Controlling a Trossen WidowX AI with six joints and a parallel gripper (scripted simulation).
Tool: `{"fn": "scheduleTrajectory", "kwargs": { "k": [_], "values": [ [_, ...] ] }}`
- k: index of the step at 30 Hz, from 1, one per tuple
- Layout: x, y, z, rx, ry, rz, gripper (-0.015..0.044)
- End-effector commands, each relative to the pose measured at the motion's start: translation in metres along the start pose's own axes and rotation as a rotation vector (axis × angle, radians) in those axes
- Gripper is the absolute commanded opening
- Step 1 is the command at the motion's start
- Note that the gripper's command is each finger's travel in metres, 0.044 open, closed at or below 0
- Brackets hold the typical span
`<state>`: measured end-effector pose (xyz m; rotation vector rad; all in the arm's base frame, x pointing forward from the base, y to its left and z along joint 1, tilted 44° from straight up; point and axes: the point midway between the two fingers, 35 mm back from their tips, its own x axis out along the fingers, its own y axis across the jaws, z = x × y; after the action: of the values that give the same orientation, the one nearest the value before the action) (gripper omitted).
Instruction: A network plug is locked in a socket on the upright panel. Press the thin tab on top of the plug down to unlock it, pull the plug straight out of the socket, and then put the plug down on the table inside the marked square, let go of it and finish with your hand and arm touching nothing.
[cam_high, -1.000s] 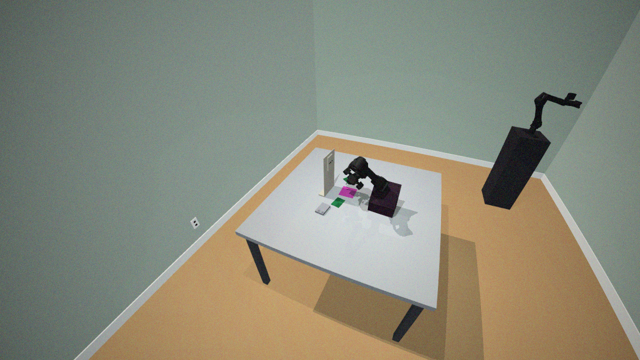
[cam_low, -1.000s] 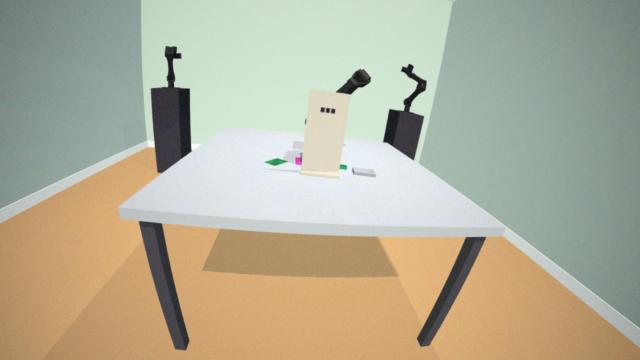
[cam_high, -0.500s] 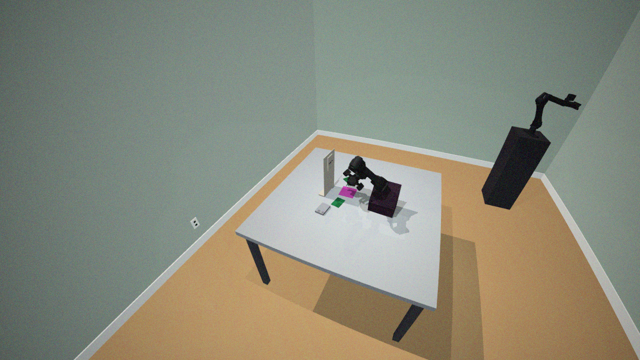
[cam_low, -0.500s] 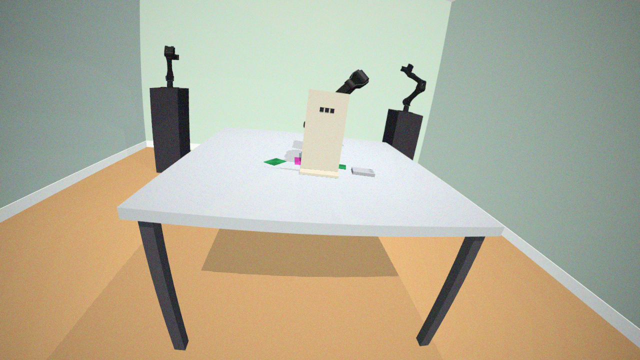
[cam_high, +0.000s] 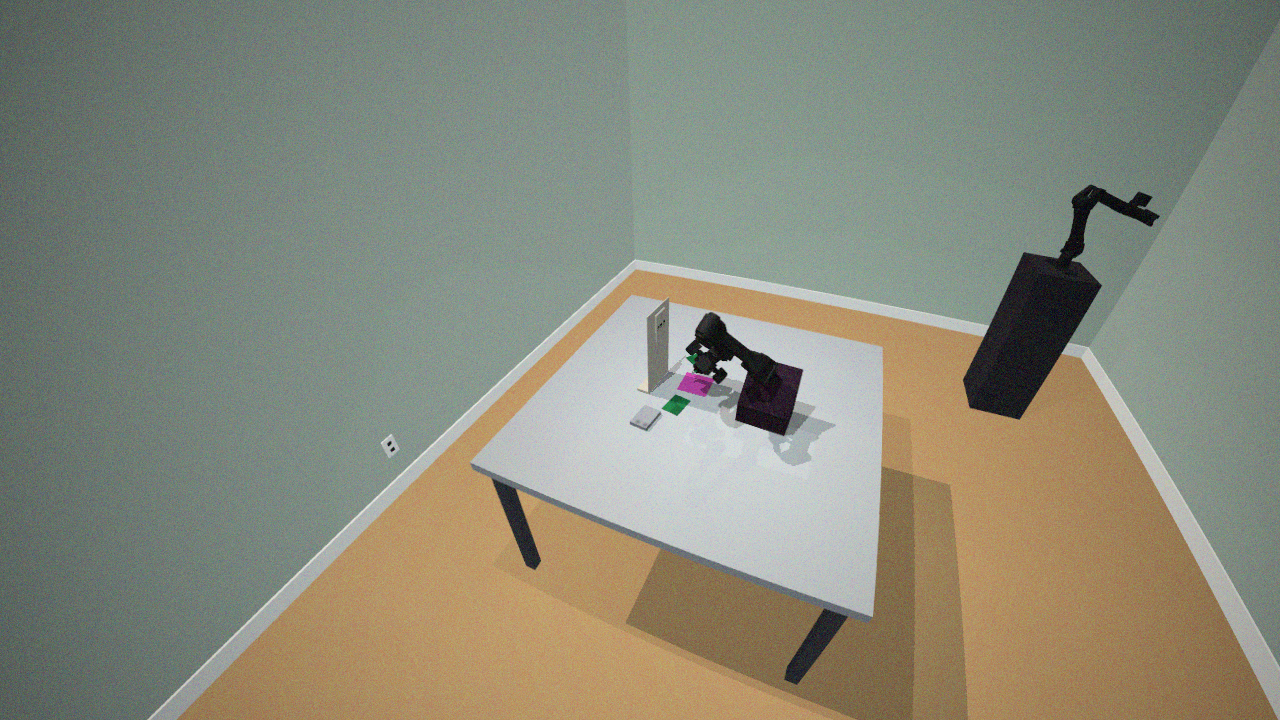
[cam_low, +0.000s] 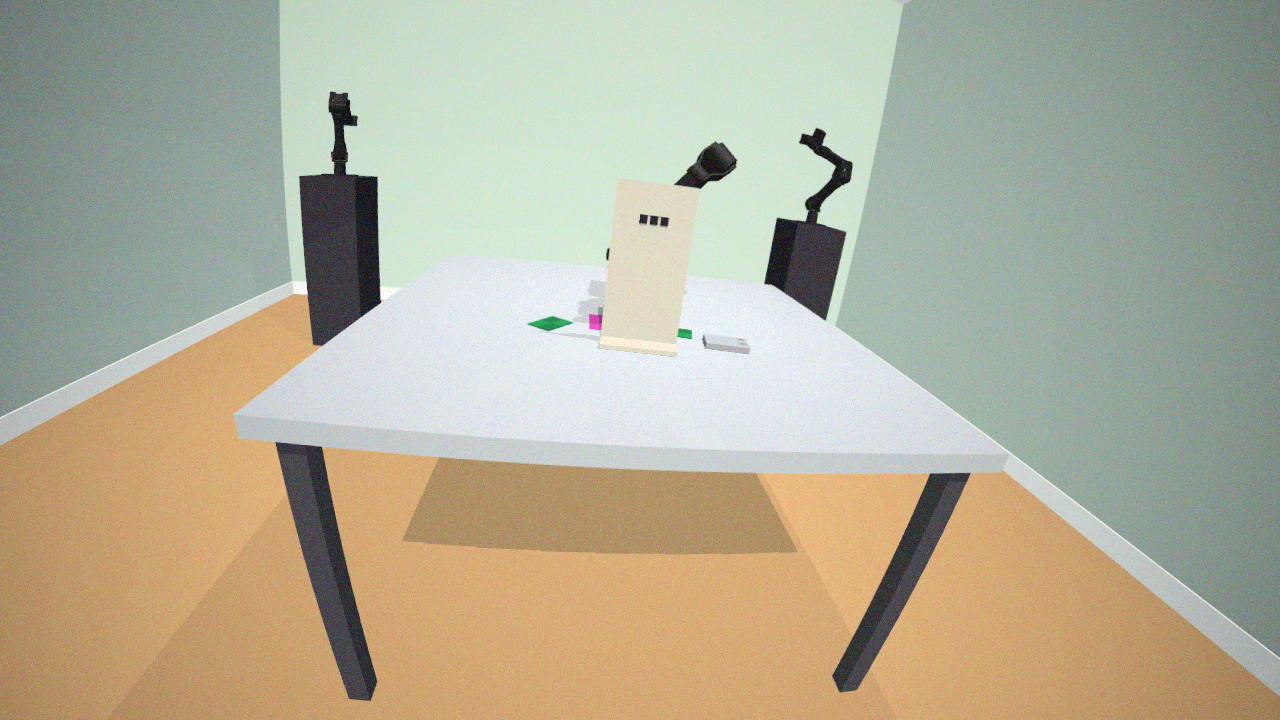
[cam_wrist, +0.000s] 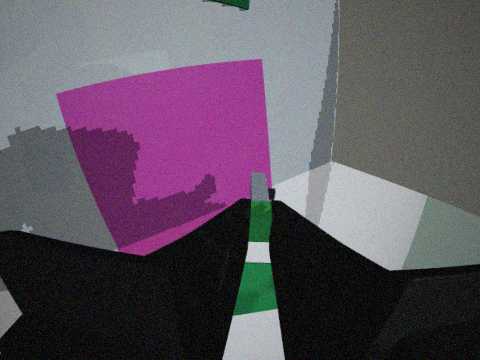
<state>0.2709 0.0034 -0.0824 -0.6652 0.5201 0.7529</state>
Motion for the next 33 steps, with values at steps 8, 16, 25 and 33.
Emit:
{"fn": "scheduleTrajectory", "kwargs": {
  "k": [8,16,25,33],
  "values": [
    [0.008,0.005,-0.001,0.006,0.004,0.001,0.0],
    [0.013,0.009,-0.001,0.006,0.004,0.001,0.0],
    [0.018,0.013,-0.001,0.007,0.003,0.001,0.0],
    [0.023,0.017,0.0,0.007,0.002,0.001,0.0]
  ]
}}
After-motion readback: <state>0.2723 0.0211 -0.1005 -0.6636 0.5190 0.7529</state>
